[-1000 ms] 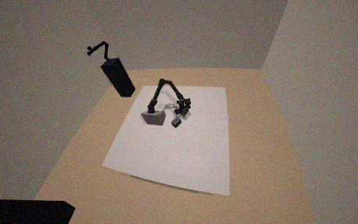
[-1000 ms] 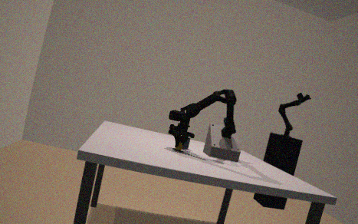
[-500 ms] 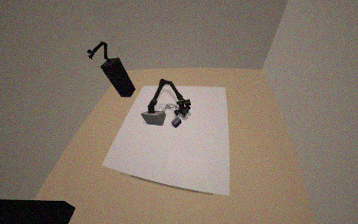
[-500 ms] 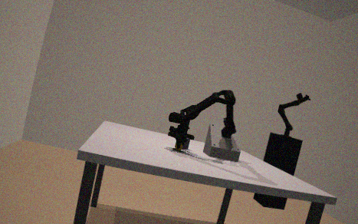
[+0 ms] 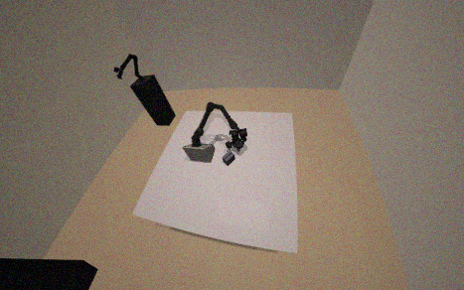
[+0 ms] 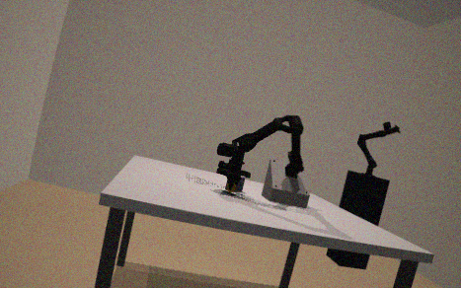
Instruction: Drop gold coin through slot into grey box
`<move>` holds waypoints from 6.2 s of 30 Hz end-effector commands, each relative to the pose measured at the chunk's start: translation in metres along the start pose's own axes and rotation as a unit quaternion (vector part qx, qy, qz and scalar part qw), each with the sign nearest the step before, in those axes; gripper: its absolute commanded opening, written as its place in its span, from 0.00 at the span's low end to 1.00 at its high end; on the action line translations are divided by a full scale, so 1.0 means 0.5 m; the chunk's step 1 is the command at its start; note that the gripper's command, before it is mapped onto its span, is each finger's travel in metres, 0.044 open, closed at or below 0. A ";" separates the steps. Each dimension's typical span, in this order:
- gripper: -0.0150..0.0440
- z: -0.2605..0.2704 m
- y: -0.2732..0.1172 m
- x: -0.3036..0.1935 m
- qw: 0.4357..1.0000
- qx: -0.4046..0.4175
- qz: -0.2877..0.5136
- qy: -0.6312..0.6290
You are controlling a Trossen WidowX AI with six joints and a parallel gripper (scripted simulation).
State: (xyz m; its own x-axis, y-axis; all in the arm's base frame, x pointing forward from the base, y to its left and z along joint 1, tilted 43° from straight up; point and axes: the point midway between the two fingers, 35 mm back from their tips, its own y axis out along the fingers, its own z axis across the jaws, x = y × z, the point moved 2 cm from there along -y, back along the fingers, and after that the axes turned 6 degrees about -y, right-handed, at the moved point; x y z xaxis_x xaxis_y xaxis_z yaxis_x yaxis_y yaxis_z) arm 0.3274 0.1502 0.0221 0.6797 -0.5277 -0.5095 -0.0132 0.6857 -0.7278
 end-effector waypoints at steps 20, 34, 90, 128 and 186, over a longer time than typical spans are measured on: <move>0.25 0.005 -0.125 0.005 1.000 0.004 -0.007 -0.002; 0.25 0.002 -0.173 0.000 1.000 0.005 -0.006 0.001; 0.25 -0.071 -0.176 0.047 0.820 0.008 -0.008 0.573; 0.25 -0.244 -0.175 0.137 0.820 0.006 -0.006 0.573; 0.25 -0.255 -0.162 0.140 0.819 0.010 -0.006 0.574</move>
State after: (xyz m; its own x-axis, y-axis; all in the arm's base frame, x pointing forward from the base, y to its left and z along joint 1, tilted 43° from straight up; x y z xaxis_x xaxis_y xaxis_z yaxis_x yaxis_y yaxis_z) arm 0.2827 -0.0078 -0.0113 -0.4532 -0.6541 -0.6056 0.0085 0.6762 -0.7367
